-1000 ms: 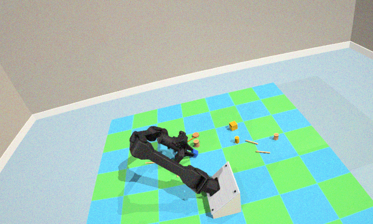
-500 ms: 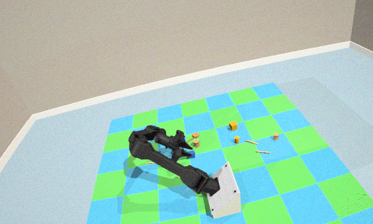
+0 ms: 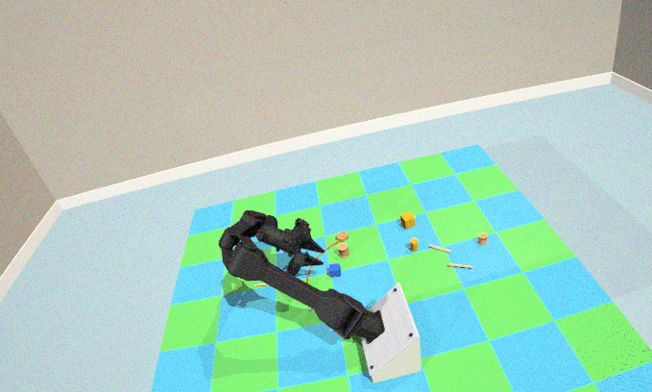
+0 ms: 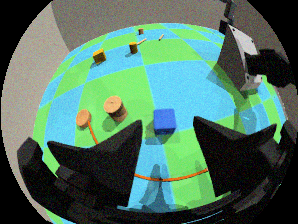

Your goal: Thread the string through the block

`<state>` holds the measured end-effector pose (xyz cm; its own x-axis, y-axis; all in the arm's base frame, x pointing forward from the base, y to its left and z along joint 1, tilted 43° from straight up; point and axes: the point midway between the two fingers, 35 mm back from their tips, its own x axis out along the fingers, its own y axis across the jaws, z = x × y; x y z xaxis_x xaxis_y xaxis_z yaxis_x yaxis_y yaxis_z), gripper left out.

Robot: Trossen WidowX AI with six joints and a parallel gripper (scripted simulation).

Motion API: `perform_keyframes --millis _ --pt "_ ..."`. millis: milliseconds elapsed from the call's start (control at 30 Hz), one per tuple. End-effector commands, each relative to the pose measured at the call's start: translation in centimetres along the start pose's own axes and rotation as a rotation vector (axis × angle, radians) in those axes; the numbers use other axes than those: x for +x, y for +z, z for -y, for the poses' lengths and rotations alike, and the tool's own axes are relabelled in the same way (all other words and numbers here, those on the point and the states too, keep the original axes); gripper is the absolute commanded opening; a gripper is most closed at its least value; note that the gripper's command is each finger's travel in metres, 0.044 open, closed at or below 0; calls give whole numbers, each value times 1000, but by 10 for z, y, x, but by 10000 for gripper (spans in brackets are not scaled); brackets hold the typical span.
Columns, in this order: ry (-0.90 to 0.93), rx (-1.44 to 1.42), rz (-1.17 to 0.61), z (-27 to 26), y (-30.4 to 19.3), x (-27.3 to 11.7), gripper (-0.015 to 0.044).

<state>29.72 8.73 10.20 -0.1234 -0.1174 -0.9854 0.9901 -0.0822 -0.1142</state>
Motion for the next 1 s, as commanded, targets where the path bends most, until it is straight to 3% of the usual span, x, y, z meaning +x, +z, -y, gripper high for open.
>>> perform_keyframes --millis 0,100,300,700,967 --pt "3 -2 3 -1 1 -1 243" --pt "-6 -58 -13 0 0 1 295" --pt "-16 -567 -141 1 5 13 440" --pt "230 -1587 -378 2 12 31 440" --pt "439 -1973 -414 2 16 36 440"
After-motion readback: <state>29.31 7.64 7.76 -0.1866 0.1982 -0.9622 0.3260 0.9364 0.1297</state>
